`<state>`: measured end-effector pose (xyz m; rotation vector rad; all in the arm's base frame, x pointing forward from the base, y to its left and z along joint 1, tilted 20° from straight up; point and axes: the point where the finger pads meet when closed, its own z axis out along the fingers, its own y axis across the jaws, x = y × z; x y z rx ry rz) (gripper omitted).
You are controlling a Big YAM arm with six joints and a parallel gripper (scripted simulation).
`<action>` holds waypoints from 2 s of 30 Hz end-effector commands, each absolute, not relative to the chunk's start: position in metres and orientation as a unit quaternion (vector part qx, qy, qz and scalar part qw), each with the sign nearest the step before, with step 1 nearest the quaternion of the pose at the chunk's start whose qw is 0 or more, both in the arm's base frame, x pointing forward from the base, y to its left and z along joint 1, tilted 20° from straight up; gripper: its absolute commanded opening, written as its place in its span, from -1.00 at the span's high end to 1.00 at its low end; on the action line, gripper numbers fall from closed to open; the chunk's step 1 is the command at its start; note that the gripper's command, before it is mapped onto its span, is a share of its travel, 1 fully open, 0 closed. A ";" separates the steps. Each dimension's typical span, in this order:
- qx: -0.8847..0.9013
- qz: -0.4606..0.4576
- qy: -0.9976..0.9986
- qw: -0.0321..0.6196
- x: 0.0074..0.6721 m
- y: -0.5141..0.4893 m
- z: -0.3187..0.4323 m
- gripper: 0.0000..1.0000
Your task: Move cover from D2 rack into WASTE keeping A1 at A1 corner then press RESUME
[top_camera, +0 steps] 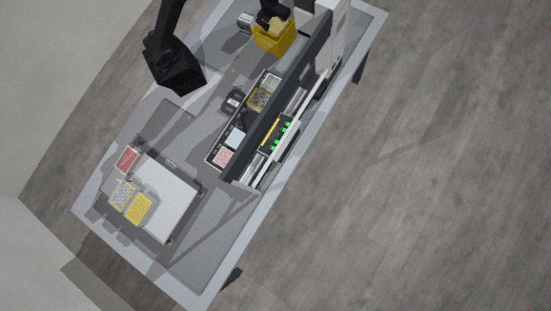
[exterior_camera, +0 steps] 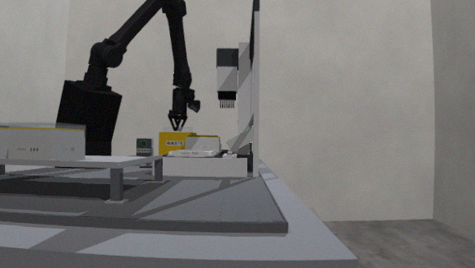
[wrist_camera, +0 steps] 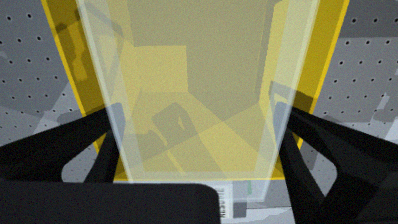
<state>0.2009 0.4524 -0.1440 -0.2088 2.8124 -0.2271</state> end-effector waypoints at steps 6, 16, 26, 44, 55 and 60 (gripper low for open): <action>-0.074 -0.062 0.982 0.163 0.205 0.470 -0.134 1.00; -0.077 -0.073 0.981 0.160 0.207 0.464 -0.144 1.00; -0.078 -0.077 0.981 0.158 0.205 0.459 -0.147 1.00; -0.077 -0.077 0.981 0.158 0.206 0.455 -0.149 1.00; -0.074 -0.075 0.982 0.159 0.210 0.456 -0.151 1.00; -0.074 -0.077 0.982 0.159 0.210 0.454 -0.153 1.00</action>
